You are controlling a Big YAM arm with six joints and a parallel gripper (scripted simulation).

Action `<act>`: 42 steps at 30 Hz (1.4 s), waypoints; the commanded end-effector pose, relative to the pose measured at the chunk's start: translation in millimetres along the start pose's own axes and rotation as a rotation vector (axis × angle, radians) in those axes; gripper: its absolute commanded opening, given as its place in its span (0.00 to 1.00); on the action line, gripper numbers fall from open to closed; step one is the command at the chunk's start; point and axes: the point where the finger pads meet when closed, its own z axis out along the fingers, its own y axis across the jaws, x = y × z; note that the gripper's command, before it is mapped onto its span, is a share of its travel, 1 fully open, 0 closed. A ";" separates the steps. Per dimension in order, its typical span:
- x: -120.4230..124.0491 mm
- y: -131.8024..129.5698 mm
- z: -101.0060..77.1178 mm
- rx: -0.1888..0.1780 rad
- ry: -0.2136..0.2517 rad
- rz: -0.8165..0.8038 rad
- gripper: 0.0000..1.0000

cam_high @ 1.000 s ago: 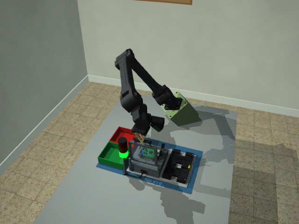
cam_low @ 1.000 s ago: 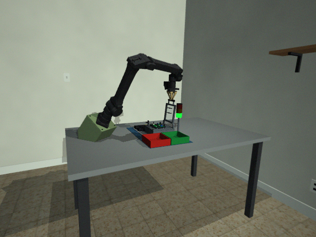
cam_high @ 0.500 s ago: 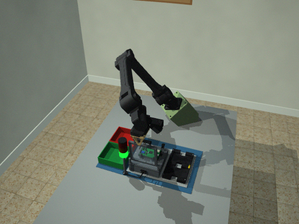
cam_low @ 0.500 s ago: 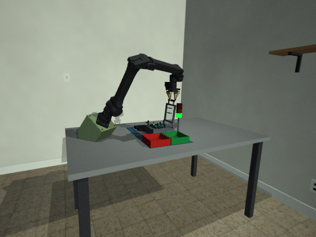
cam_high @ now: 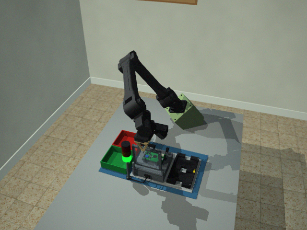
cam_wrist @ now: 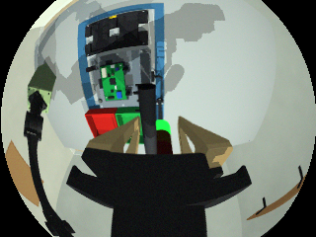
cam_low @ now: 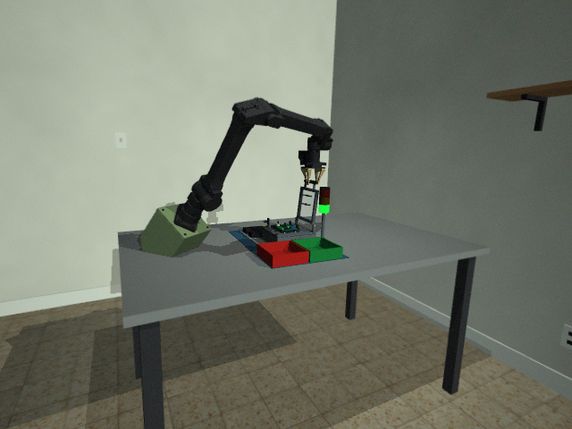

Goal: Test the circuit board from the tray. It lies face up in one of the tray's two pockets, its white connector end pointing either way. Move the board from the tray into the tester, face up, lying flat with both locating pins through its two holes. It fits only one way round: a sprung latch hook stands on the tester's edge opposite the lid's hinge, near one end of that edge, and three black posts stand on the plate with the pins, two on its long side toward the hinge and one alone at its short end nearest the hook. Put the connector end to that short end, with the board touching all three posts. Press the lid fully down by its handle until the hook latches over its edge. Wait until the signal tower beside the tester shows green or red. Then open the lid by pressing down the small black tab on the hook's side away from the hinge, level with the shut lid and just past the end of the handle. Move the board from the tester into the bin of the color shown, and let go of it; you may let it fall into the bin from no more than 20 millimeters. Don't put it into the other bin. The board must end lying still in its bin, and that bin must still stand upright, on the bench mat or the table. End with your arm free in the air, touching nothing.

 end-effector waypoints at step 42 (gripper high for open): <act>-5.6 -10.2 -85.5 0.027 -0.021 0.007 0.48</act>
